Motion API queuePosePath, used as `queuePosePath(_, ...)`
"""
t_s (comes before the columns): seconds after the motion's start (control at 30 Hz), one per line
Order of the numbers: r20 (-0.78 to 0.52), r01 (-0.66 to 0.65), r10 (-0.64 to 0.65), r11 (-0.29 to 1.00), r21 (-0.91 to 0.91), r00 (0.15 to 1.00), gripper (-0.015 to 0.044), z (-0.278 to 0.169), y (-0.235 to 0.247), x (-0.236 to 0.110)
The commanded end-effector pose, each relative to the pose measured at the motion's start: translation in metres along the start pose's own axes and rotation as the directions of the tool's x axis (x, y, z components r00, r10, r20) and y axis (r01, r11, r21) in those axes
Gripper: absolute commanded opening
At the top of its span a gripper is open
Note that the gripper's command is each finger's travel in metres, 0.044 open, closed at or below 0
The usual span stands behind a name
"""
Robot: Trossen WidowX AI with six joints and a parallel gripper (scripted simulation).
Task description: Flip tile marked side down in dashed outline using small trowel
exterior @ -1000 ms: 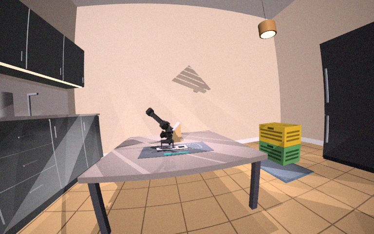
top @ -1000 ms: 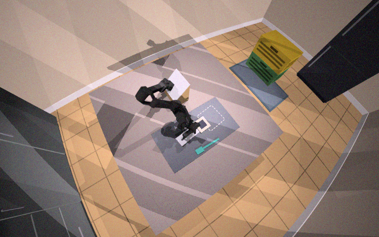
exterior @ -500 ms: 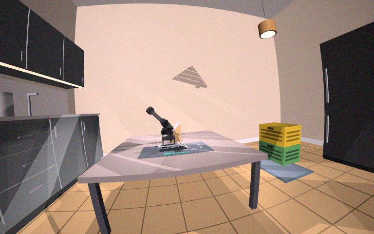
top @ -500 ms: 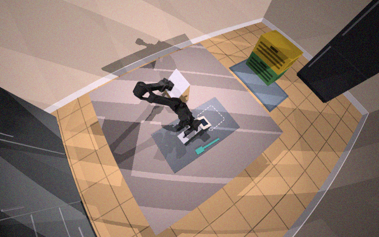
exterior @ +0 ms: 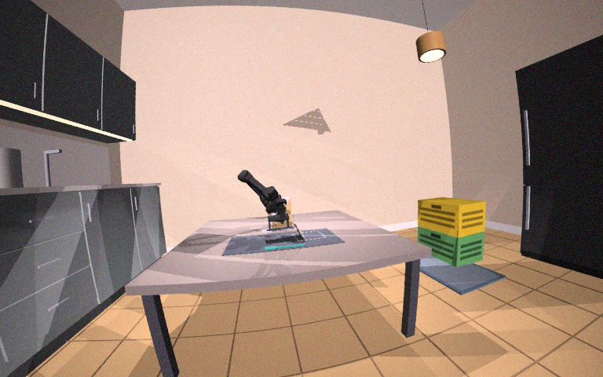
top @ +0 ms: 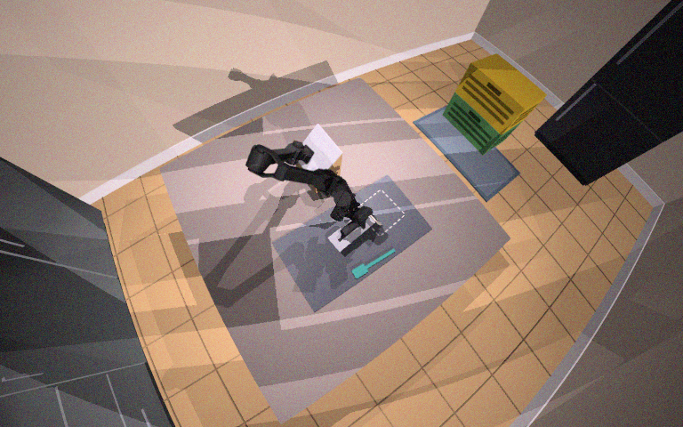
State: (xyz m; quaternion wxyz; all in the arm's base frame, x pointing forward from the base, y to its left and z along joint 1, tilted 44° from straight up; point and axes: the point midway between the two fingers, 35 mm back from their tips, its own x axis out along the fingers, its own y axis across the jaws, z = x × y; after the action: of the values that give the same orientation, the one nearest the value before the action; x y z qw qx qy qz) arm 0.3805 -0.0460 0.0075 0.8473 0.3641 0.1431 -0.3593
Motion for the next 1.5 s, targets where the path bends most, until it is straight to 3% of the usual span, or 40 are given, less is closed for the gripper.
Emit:
queuePosePath(0.0, -0.002, -0.015, 0.015, 1.000, 0.005, 1.000, 0.0000, -0.015, 0.005, -0.001)
queuePosePath(1.1, -0.002, -0.015, 0.015, 1.000, 0.006, 1.000, 0.0000, -0.064, -0.019, 0.019)
queuePosePath(1.47, -0.002, -0.015, 0.015, 1.000, 0.006, 1.000, 0.0000, -0.048, -0.008, 0.015)
